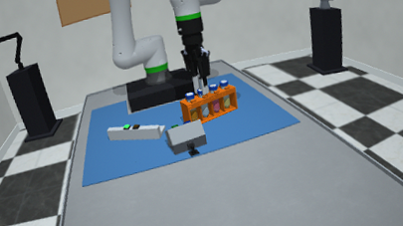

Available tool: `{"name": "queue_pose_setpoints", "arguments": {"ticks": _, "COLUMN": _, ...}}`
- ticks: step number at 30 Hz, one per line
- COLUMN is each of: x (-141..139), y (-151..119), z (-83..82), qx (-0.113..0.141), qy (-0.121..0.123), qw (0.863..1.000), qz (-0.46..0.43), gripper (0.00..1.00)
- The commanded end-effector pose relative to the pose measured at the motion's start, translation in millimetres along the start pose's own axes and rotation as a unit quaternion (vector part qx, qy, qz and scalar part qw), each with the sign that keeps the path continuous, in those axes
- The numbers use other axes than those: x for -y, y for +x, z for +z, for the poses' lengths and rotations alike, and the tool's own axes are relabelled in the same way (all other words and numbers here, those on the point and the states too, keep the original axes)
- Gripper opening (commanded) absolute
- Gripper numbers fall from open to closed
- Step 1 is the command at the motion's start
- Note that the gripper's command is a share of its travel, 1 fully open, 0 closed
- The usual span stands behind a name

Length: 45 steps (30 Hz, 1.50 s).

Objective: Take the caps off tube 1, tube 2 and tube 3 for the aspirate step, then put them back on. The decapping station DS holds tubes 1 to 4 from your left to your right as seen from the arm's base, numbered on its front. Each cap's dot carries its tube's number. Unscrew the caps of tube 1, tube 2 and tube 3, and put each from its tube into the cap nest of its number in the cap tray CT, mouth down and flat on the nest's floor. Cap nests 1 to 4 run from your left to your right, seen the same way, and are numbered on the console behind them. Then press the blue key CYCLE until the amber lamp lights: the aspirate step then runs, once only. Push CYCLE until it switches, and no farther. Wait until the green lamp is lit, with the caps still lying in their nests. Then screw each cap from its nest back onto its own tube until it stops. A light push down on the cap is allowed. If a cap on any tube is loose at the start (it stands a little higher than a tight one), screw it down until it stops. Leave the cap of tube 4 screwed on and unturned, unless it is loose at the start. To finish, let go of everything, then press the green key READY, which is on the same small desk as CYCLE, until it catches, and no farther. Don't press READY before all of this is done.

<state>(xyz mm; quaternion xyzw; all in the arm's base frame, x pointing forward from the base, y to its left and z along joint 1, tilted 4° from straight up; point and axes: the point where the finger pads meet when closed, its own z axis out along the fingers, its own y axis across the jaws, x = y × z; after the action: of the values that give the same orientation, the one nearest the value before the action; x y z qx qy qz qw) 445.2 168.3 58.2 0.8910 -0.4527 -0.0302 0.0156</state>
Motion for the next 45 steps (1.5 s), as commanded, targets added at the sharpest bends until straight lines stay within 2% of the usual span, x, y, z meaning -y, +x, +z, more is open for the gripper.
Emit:
{"name": "queue_pose_setpoints", "arguments": {"ticks": 1, "x": 0.1, "y": -0.2, "z": 0.4, "qx": -0.007, "qy": 0.000, "qw": 0.991, "qz": 0.134, "gripper": 0.00}}
{"name": "queue_pose_setpoints", "arguments": {"ticks": 4, "x": 0.1, "y": -0.2, "z": 0.6, "qx": -0.006, "qy": 0.001, "qw": 0.979, "qz": 0.205, "gripper": 0.00}}
{"name": "queue_pose_setpoints", "arguments": {"ticks": 6, "x": 0.1, "y": -0.2, "z": 0.6, "qx": -0.006, "qy": 0.001, "qw": 0.979, "qz": 0.205, "gripper": 0.00}}
{"name": "queue_pose_setpoints", "arguments": {"ticks": 10, "x": 0.1, "y": -0.2, "z": 0.8, "qx": -0.006, "qy": 0.001, "qw": 0.953, "qz": 0.304, "gripper": 0.00}}
{"name": "queue_pose_setpoints", "arguments": {"ticks": 13, "x": 0.1, "y": -0.2, "z": 0.9, "qx": -0.006, "qy": 0.002, "qw": 0.928, "qz": 0.373, "gripper": 0.00}}
{"name": "queue_pose_setpoints", "arguments": {"ticks": 20, "x": 0.1, "y": -0.2, "z": 0.9, "qx": -0.006, "qy": 0.002, "qw": 0.928, "qz": 0.373, "gripper": 0.00}}
{"name": "queue_pose_setpoints", "arguments": {"ticks": 21, "x": 0.1, "y": -0.2, "z": 0.9, "qx": -0.006, "qy": 0.002, "qw": 0.928, "qz": 0.373, "gripper": 0.35}}
{"name": "queue_pose_setpoints", "arguments": {"ticks": 33, "x": 0.1, "y": -0.2, "z": 0.9, "qx": -0.006, "qy": 0.002, "qw": 0.928, "qz": 0.373, "gripper": 0.35}}
{"name": "queue_pose_setpoints", "arguments": {"ticks": 36, "x": 0.1, "y": -0.2, "z": 0.4, "qx": -0.006, "qy": 0.001, "qw": 0.967, "qz": 0.255, "gripper": 0.35}}
{"name": "queue_pose_setpoints", "arguments": {"ticks": 37, "x": 0.1, "y": -0.2, "z": 0.4, "qx": -0.006, "qy": 0.001, "qw": 0.967, "qz": 0.255, "gripper": 0.35}}
{"name": "queue_pose_setpoints", "arguments": {"ticks": 38, "x": 0.1, "y": -0.2, "z": 0.4, "qx": -0.007, "qy": 0.001, "qw": 0.976, "qz": 0.216, "gripper": 0.35}}
{"name": "queue_pose_setpoints", "arguments": {"ticks": 40, "x": 0.1, "y": -0.2, "z": 0.4, "qx": -0.007, "qy": 0.001, "qw": 0.976, "qz": 0.216, "gripper": 0.35}}
{"name": "queue_pose_setpoints", "arguments": {"ticks": 42, "x": 0.1, "y": -0.2, "z": 0.4, "qx": -0.007, "qy": 0.000, "qw": 0.991, "qz": 0.135, "gripper": 0.35}}
{"name": "queue_pose_setpoints", "arguments": {"ticks": 45, "x": 0.1, "y": -0.2, "z": 0.4, "qx": -0.007, "qy": 0.000, "qw": 0.996, "qz": 0.091, "gripper": 0.35}}
